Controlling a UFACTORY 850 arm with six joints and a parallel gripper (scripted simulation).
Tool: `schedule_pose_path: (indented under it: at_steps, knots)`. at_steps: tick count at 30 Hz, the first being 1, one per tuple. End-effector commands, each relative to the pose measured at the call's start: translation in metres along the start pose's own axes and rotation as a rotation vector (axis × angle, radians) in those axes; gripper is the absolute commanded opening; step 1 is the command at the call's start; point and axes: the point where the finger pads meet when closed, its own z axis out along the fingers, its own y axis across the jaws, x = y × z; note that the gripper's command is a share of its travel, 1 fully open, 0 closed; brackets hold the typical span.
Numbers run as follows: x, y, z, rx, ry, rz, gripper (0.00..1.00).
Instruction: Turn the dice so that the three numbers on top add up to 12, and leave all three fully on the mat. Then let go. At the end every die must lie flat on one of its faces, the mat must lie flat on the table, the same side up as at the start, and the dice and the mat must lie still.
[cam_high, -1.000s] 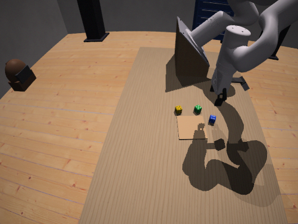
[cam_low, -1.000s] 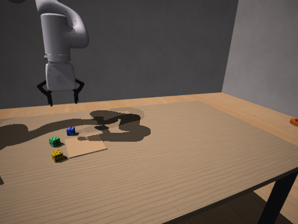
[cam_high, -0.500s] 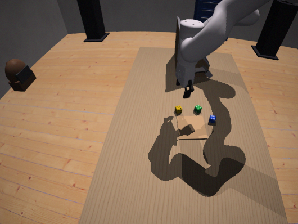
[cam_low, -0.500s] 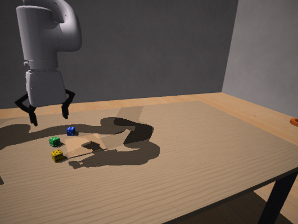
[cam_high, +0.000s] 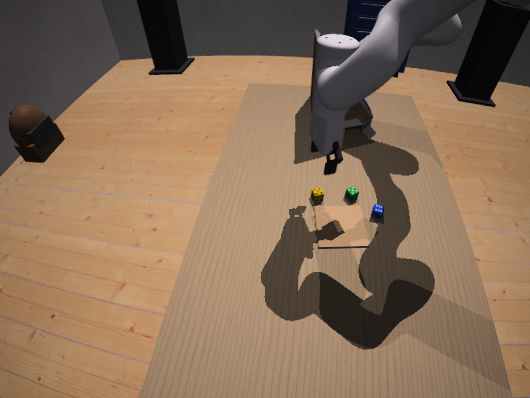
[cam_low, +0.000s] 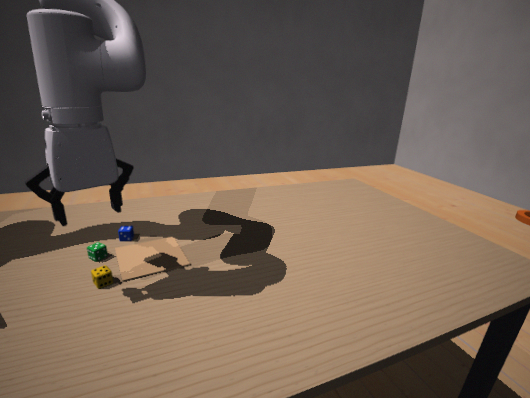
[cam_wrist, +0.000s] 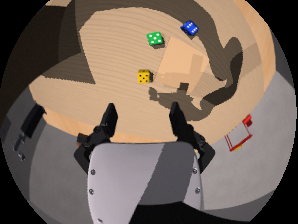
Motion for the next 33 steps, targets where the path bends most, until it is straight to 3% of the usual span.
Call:
schedule_pose_path:
  at_steps: [1,5,7,8,33]
  knots:
    - [0.000,0.000,0.009,-0.001,-0.001,0.000,1.00]
    - [0.001,-0.002,0.041,0.002,-0.003,0.001,1.00]
    - [0.001,-0.002,0.045,0.003,-0.004,0.001,1.00]
    - [0.001,-0.002,0.045,0.003,-0.004,0.001,0.47]
    - [0.001,-0.002,0.045,0.003,-0.004,0.001,0.47]
